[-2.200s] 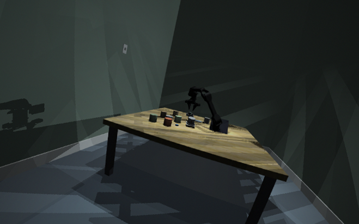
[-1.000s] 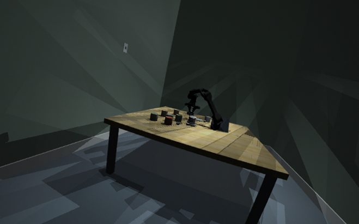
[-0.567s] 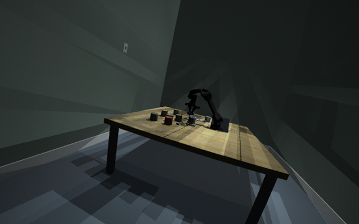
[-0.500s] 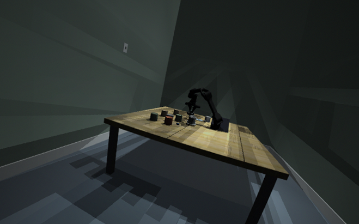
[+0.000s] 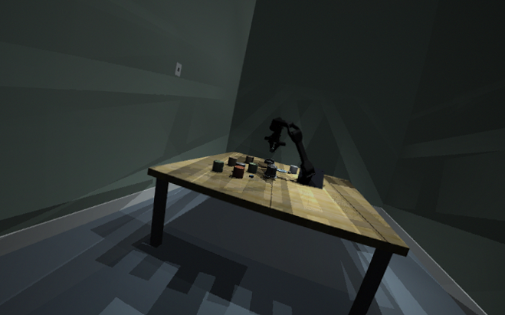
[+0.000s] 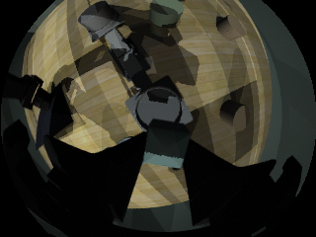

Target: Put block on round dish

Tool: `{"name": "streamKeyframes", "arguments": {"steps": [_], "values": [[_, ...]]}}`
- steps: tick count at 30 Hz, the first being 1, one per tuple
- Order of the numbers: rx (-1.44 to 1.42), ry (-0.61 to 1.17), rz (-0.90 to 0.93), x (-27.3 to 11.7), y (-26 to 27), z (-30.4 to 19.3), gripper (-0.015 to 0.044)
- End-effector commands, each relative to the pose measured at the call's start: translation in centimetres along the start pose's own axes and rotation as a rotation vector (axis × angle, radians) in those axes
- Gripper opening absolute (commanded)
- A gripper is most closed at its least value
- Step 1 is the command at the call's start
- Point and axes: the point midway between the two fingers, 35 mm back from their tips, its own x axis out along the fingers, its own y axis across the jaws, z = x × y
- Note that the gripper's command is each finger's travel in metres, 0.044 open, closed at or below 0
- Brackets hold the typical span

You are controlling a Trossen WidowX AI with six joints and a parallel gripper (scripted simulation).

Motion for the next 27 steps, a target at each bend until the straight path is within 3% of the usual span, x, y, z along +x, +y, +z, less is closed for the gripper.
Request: {"name": "streamKeyframes", "arguments": {"steps": [1, 27], "values": [[-0.008, 0.008, -0.007, -0.6, 0.0, 0.0, 0.0000], [-0.039, 0.000, 0.068, 8.1, 4.3, -13.8, 0.0000]]}}
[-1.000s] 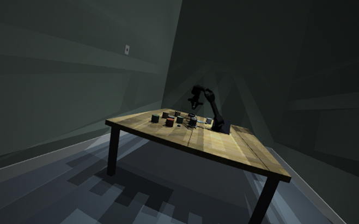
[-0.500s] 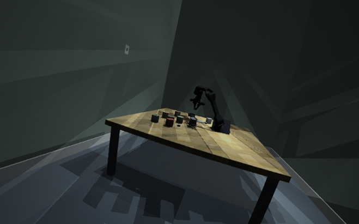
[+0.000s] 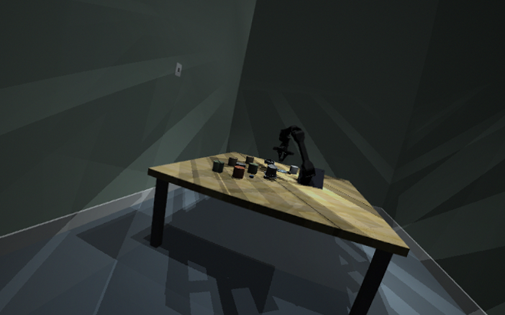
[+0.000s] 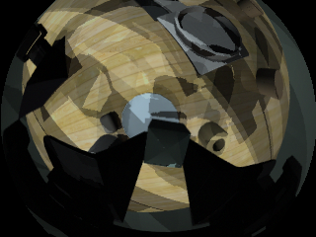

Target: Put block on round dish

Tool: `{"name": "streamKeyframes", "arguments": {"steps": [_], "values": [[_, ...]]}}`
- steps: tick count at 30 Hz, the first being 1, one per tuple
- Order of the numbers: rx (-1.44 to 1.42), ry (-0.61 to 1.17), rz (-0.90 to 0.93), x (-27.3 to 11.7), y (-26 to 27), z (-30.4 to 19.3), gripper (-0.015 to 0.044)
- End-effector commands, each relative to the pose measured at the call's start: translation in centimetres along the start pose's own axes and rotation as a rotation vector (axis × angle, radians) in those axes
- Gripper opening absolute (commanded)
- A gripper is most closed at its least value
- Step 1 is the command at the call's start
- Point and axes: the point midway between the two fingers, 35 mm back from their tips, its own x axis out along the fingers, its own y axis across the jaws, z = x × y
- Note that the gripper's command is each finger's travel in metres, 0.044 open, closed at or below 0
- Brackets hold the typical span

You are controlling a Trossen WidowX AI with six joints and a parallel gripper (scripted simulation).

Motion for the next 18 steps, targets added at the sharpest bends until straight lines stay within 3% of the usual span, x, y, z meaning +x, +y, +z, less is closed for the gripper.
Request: {"name": "streamKeyframes", "arguments": {"steps": [1, 18], "values": [[-0.005, -0.009, 0.020, 1.8, 1.3, -1.8, 0.0000], [-0.008, -0.012, 0.025, 5.7, 1.8, -2.3, 0.0000]]}}
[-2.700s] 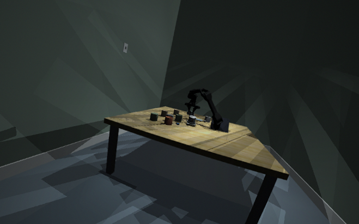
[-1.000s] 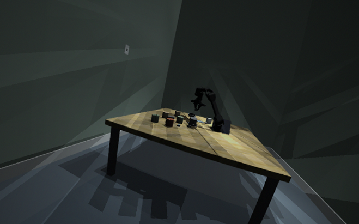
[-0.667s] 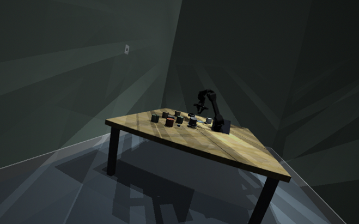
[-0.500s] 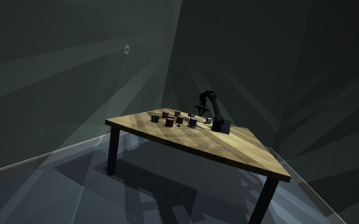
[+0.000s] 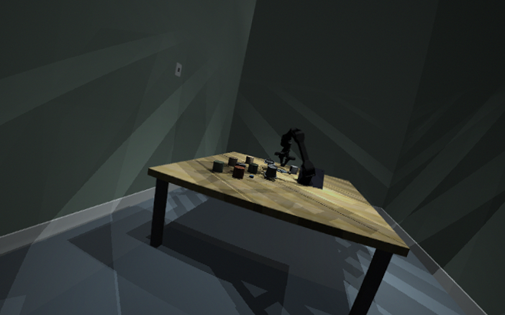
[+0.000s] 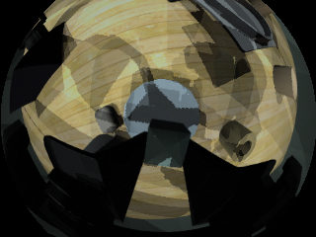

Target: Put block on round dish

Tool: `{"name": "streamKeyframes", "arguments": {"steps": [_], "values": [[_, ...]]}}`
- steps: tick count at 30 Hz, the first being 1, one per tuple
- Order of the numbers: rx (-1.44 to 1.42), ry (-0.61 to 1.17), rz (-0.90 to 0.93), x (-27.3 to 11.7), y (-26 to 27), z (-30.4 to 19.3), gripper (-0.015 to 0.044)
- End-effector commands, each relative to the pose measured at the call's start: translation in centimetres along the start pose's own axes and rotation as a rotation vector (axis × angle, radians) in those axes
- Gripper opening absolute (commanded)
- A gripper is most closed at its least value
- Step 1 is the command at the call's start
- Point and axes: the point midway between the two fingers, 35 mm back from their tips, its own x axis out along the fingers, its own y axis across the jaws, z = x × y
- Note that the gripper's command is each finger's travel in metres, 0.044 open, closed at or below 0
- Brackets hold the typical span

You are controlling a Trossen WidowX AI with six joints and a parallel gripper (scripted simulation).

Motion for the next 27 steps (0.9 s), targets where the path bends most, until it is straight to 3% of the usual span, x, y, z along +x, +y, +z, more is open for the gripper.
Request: {"name": "streamKeyframes", "arguments": {"steps": [1, 23, 27], "values": [[0.008, -0.010, 0.005, 1.6, 0.2, 0.1, 0.0000], [0.007, -0.010, 0.005, 4.2, 0.3, 0.2, 0.0000], [0.000, -0.003, 0.003, 3.7, 0.1, 0.1, 0.0105]]}}
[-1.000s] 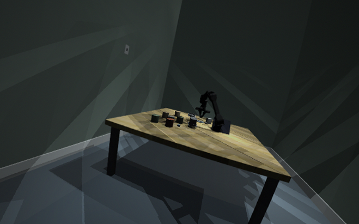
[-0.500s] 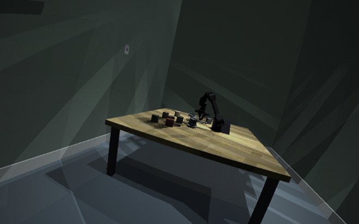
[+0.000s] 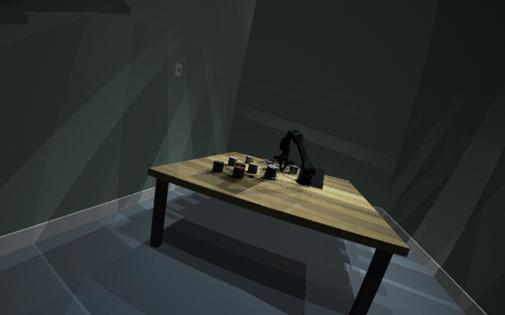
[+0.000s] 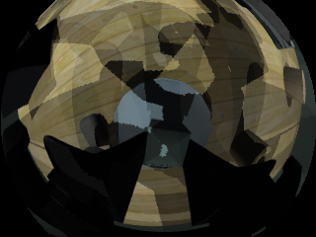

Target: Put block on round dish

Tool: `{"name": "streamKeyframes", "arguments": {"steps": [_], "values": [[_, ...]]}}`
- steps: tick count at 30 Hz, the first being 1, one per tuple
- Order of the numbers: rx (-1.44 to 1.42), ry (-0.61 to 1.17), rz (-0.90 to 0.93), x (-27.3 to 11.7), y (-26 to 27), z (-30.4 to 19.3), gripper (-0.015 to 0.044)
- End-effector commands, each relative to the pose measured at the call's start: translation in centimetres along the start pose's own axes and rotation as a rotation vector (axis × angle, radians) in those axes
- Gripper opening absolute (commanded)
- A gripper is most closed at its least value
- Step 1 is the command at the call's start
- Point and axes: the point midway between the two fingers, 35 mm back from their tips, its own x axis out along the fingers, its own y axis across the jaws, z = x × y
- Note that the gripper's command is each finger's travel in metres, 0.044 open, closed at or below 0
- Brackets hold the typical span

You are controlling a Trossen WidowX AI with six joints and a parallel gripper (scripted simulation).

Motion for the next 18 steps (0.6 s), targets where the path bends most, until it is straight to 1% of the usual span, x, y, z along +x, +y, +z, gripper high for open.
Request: {"name": "streamKeyframes", "arguments": {"steps": [1, 11, 13, 16, 18], "values": [[-0.001, 0.001, -0.001, -0.1, 0.0, 0.0, 0.0131], [-0.001, 0.001, -0.001, -0.1, 0.0, 0.0, 0.0394], [0.000, 0.000, 0.000, -0.8, -0.1, 0.0, 0.0440], [0.005, -0.003, 0.001, -4.0, 0.0, 0.0, 0.0440], [0.007, -0.005, 0.002, -5.6, 0.1, 0.0, 0.0440]]}}
